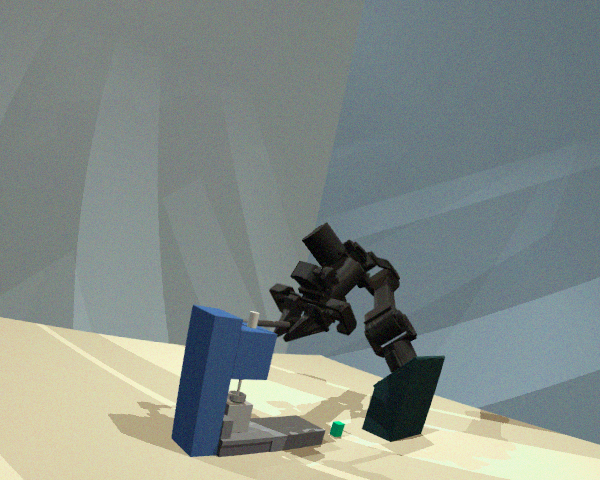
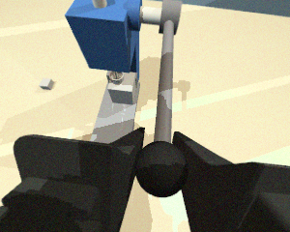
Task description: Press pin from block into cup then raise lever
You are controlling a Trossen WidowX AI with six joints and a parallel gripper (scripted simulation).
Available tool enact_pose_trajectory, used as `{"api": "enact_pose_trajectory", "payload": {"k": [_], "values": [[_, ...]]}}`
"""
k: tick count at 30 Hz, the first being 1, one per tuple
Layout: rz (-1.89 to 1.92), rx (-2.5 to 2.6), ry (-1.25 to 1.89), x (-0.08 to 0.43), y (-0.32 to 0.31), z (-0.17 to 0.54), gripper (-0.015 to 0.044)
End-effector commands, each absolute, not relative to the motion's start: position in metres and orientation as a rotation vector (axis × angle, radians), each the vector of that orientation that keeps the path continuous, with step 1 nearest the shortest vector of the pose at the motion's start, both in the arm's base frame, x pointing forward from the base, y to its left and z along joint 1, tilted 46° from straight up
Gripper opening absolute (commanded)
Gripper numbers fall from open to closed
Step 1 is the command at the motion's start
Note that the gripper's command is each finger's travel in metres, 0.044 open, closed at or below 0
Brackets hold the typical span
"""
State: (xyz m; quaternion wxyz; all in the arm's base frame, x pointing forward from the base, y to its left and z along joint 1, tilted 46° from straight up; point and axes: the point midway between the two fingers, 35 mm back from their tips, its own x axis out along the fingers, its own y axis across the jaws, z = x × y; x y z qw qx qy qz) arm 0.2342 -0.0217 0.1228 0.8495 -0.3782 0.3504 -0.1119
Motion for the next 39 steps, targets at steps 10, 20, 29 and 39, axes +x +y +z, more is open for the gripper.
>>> {"api": "enact_pose_trajectory", "payload": {"k": [10, 20, 29, 39], "values": [[-0.226, -0.791, 0.728, 0.236, -0.013, 0.130, 0.0000], [-0.226, -0.791, 0.728, 0.237, -0.004, 0.139, 0.0000], [-0.226, -0.791, 0.728, 0.239, 0.005, 0.148, 0.0000], [-0.226, -0.792, 0.727, 0.243, 0.014, 0.156, 0.0000]]}}
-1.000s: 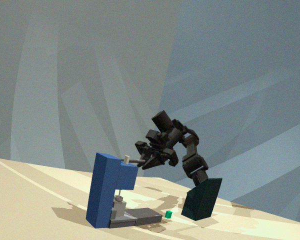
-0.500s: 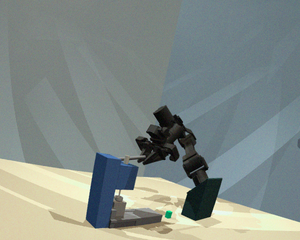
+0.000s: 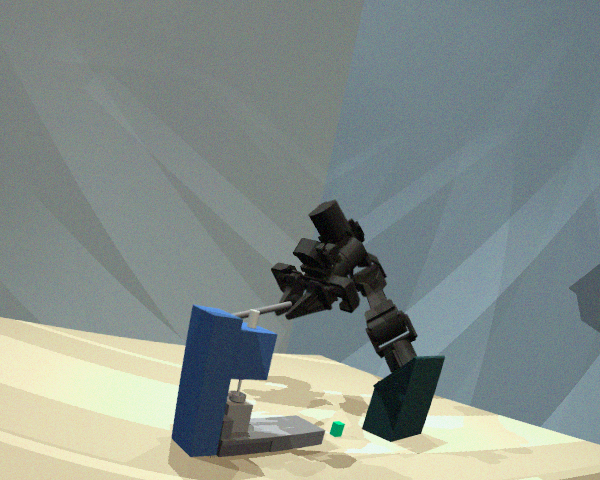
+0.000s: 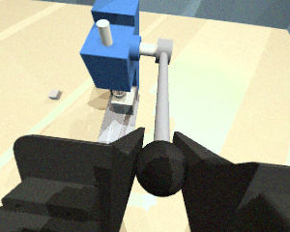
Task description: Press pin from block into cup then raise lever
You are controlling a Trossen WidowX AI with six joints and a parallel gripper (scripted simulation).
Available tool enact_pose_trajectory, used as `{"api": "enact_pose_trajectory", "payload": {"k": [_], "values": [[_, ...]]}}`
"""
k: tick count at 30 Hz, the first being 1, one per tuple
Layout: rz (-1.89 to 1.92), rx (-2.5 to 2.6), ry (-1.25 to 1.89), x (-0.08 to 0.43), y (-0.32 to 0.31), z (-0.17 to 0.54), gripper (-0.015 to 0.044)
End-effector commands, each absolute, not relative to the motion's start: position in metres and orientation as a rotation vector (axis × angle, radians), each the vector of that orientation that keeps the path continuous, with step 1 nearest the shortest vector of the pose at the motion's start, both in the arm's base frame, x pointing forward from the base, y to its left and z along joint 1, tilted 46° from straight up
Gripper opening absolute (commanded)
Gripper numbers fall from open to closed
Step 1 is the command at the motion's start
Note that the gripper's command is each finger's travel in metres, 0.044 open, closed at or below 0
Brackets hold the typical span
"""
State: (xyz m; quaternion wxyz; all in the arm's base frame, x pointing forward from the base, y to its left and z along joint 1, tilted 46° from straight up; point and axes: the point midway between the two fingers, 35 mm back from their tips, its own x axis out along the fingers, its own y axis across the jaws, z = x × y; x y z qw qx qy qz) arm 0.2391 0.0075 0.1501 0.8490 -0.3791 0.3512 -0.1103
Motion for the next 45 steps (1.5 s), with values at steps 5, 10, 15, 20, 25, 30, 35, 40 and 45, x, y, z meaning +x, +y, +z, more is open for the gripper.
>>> {"api": "enact_pose_trajectory", "payload": {"k": [5, 10, 15, 20, 25, 30, 35, 40, 45], "values": [[-0.226, -0.792, 0.727, 0.245, 0.019, 0.161, 0.0000], [-0.226, -0.792, 0.727, 0.247, 0.024, 0.165, 0.0000], [-0.225, -0.792, 0.727, 0.250, 0.028, 0.169, 0.0000], [-0.225, -0.792, 0.727, 0.252, 0.032, 0.173, 0.0000], [-0.225, -0.792, 0.727, 0.256, 0.037, 0.176, 0.0000], [-0.225, -0.792, 0.726, 0.259, 0.041, 0.180, 0.0000], [-0.225, -0.792, 0.726, 0.263, 0.046, 0.184, 0.0000], [-0.225, -0.791, 0.726, 0.267, 0.050, 0.188, 0.0000], [-0.225, -0.791, 0.726, 0.272, 0.054, 0.191, 0.0000]]}}
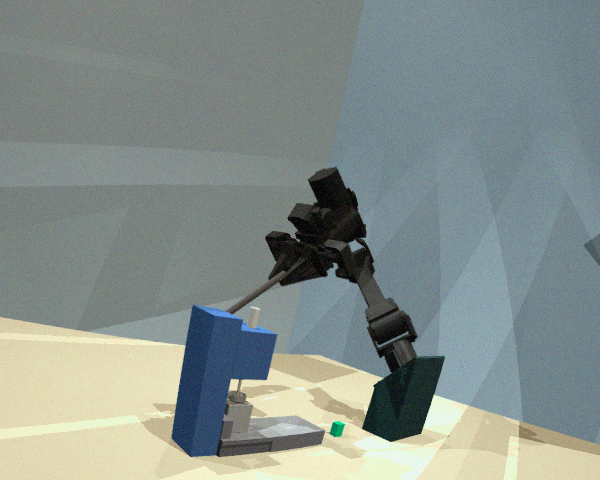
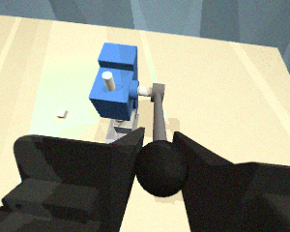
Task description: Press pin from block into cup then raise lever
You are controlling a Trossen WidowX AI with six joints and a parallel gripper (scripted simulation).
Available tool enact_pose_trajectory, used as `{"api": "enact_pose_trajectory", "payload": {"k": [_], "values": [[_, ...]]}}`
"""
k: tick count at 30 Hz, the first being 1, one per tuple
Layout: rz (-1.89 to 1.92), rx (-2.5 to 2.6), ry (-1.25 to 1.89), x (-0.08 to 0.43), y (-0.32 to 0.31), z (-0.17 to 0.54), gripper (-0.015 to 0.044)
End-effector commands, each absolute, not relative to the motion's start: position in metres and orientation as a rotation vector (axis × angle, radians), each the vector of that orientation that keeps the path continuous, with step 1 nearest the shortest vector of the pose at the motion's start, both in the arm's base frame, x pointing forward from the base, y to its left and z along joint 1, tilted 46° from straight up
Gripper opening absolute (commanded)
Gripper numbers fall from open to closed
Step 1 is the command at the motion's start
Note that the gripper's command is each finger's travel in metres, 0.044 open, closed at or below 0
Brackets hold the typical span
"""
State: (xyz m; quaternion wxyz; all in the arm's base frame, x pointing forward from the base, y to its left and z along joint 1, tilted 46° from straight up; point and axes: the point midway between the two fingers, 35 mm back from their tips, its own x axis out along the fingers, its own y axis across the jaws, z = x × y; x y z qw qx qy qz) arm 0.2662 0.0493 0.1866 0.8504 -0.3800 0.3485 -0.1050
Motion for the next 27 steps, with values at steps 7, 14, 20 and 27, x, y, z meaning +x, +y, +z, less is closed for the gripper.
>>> {"api": "enact_pose_trajectory", "payload": {"k": [7, 14, 20, 27], "values": [[-0.226, -0.791, 0.726, 0.279, 0.060, 0.196, 0.0000], [-0.226, -0.791, 0.725, 0.286, 0.066, 0.201, 0.0000], [-0.226, -0.791, 0.725, 0.293, 0.070, 0.204, 0.0000], [-0.226, -0.790, 0.725, 0.302, 0.075, 0.208, 0.0000]]}}
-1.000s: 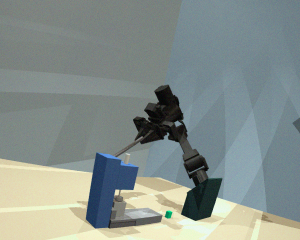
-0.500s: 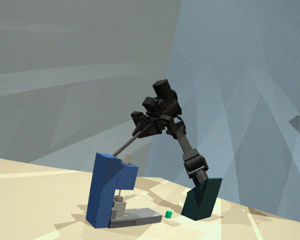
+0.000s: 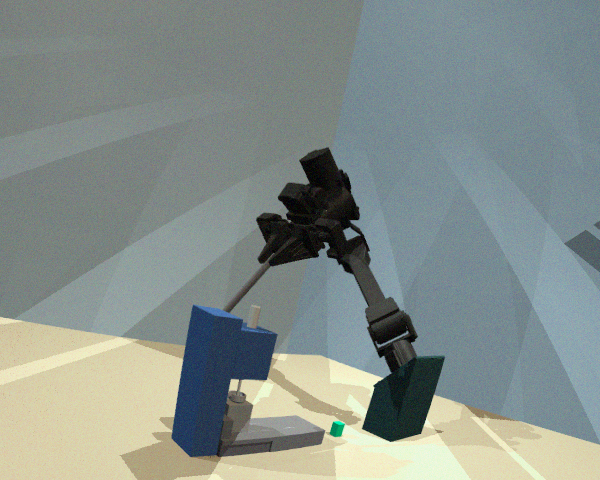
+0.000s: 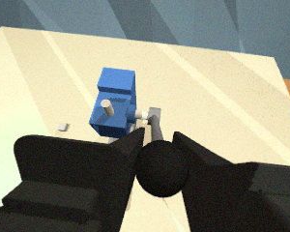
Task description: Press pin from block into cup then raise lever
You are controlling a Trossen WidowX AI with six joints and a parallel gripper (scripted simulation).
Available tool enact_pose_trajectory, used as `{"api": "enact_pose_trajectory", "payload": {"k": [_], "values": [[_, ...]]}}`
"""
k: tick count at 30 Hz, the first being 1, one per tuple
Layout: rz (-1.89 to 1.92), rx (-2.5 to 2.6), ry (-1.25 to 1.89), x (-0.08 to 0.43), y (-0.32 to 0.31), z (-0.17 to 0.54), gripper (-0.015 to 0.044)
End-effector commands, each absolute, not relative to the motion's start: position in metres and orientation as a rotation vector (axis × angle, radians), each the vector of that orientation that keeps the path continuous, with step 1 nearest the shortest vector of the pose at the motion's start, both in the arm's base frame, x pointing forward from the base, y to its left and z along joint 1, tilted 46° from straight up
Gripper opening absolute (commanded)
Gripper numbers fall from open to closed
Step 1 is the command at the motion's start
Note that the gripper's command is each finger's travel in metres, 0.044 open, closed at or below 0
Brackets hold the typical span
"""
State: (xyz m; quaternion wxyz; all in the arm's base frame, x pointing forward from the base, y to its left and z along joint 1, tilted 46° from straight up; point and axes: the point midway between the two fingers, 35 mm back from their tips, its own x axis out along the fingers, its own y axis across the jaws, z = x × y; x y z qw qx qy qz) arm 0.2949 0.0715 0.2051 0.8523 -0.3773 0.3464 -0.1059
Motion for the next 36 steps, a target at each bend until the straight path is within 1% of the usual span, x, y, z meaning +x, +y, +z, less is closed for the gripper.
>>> {"api": "enact_pose_trajectory", "payload": {"k": [1, 36], "values": [[-0.226, -0.790, 0.725, 0.303, 0.076, 0.209, 0.0000], [-0.226, -0.789, 0.722, 0.353, 0.095, 0.222, 0.0000]]}}
